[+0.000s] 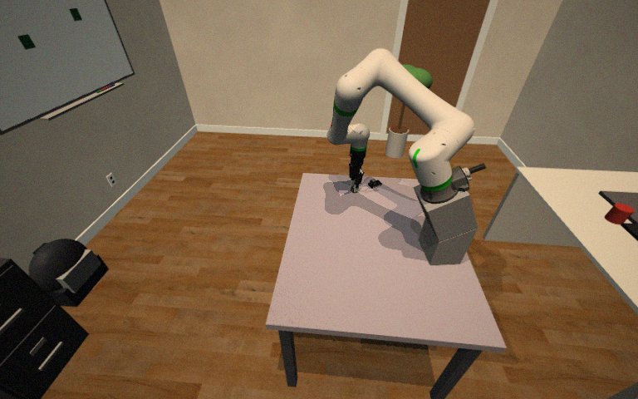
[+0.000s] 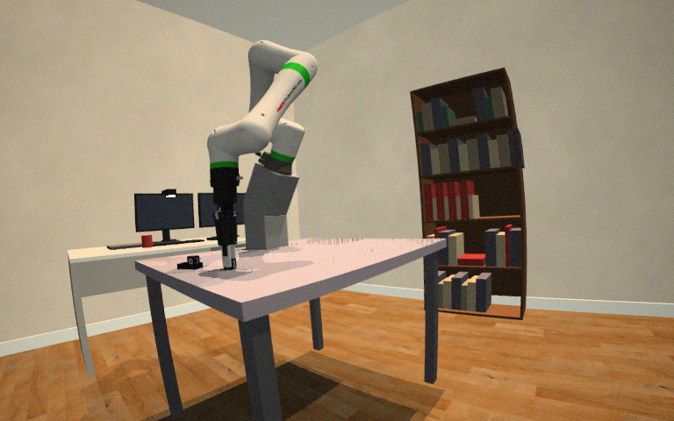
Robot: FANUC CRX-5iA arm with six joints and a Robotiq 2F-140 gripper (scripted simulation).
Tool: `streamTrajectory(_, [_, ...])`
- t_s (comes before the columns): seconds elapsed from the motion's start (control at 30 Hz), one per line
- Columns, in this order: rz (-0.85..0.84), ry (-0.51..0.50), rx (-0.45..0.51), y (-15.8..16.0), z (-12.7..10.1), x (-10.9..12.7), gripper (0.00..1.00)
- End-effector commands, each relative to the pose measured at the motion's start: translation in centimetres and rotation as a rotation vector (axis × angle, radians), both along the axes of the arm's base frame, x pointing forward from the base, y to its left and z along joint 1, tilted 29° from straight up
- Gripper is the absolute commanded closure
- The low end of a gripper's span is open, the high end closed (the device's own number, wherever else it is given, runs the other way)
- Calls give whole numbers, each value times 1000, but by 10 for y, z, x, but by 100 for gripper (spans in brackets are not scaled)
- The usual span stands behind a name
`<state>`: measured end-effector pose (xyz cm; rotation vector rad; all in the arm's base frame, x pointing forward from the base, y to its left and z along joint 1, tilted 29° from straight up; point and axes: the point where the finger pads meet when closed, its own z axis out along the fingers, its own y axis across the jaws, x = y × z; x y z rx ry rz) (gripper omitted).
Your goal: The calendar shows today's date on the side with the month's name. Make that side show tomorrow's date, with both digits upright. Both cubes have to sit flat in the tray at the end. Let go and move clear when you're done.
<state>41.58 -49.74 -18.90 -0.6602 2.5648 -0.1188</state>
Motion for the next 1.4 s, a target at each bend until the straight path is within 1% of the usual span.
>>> streamTrajectory(0.0, [0, 0, 0, 0, 0, 0, 75])
streamTrajectory(0.63, [0, 0, 0, 0, 0, 0, 75])
streamTrajectory(0.67, [0, 0, 0, 0, 0, 0, 72])
streamTrajectory(0.73, [0, 0, 0, 0, 0, 0, 72])
streamTrajectory(0.77, [0, 0, 0, 0, 0, 0, 70])
streamTrajectory(0.9, [0, 0, 0, 0, 0, 0, 70])
streamTrajectory(0.93, [0, 0, 0, 0, 0, 0, 68])
streamTrajectory(1.1, [0, 0, 0, 0, 0, 0, 66])
streamTrajectory(1.13, [0, 0, 0, 0, 0, 0, 64])
streamTrajectory(1.37, [0, 0, 0, 0, 0, 0, 64])
